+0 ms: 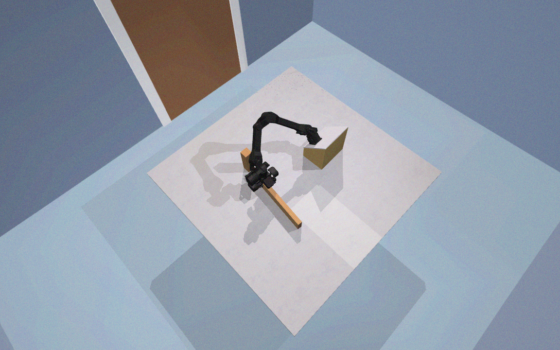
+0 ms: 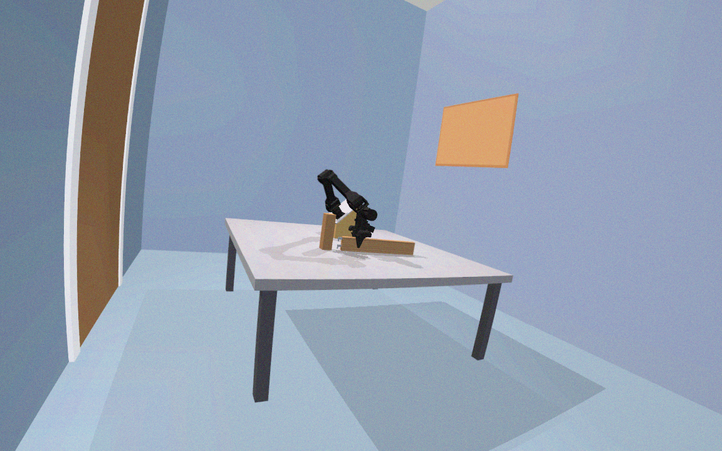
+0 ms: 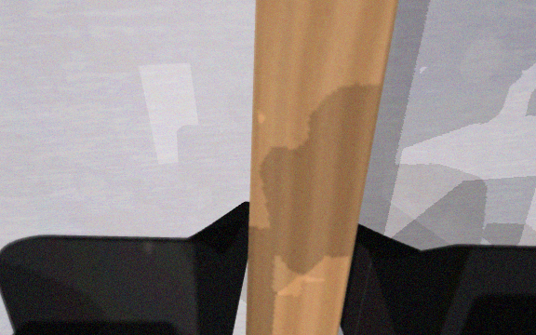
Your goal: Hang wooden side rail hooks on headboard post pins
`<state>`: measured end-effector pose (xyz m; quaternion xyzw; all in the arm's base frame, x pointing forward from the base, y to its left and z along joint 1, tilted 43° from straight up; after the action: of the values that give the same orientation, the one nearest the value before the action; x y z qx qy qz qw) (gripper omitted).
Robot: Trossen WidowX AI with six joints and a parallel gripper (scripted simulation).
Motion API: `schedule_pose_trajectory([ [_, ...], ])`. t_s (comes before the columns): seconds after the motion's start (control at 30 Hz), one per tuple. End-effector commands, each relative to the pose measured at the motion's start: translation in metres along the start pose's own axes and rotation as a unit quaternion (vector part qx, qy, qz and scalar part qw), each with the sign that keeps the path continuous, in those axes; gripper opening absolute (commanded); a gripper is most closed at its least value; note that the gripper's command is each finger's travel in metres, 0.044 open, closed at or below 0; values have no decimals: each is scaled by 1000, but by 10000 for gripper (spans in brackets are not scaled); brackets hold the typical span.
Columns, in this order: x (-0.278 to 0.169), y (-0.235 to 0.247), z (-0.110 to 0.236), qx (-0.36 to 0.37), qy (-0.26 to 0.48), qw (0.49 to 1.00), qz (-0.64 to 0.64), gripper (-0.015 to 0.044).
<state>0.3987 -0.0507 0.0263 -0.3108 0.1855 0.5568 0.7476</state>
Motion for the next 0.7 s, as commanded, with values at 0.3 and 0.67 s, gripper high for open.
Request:
schedule_pose_trajectory([
  [0.3,-2,6,0,0,2,999,44,0],
  [0.67,-3,11,0,0,2,998,63,0],
])
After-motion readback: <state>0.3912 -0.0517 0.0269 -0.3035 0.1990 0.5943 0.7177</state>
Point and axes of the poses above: the point midway between the two fingers, 35 mm back from their tips, its own z axis back along the fingers, its own y axis across the jaws, x = y × z, the point moved 4 cm from there along z, back along the fingers, and after that the axes turned 11 degrees about -z, right-handed, at the moved point
